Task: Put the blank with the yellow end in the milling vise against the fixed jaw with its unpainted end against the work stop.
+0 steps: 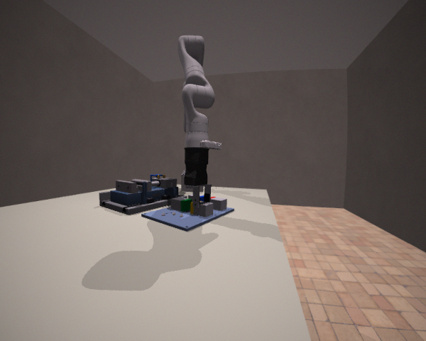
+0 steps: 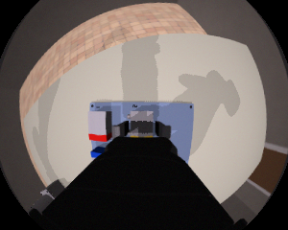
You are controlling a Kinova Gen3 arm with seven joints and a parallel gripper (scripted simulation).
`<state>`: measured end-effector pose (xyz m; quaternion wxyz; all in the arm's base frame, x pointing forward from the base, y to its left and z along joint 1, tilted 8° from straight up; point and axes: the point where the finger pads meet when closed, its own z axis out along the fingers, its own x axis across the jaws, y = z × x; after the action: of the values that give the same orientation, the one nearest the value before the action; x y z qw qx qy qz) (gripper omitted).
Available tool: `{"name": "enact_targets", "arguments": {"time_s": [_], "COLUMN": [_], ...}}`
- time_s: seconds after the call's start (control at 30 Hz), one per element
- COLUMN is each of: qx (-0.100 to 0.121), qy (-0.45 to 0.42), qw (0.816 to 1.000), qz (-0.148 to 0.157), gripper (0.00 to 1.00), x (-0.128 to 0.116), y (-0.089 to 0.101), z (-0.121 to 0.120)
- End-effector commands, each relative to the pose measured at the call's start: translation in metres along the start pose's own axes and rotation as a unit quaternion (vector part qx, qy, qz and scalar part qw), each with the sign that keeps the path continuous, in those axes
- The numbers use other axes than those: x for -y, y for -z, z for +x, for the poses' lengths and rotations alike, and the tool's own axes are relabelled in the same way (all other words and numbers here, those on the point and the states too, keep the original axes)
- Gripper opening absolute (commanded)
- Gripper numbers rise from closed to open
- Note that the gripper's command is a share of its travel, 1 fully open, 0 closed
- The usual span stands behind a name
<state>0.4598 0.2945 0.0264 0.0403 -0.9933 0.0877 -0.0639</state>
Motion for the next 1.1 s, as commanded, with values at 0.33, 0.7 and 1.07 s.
{"name": "enact_targets", "arguments": {"time_s": [0.33, 0.7, 1.07], "qx": [0.000, -0.001, -0.001], "qy": [-0.001, 0.000, -0.002], "qw": [1.000, 1.000, 1.000], "qz": [-0.001, 0.000, -0.002], "gripper": [1.00, 1.00, 1.00], "x": [0.000, 0.001, -0.001], "y": [-0.001, 0.000, 0.006], "z": [-0.001, 0.000, -0.001]}}
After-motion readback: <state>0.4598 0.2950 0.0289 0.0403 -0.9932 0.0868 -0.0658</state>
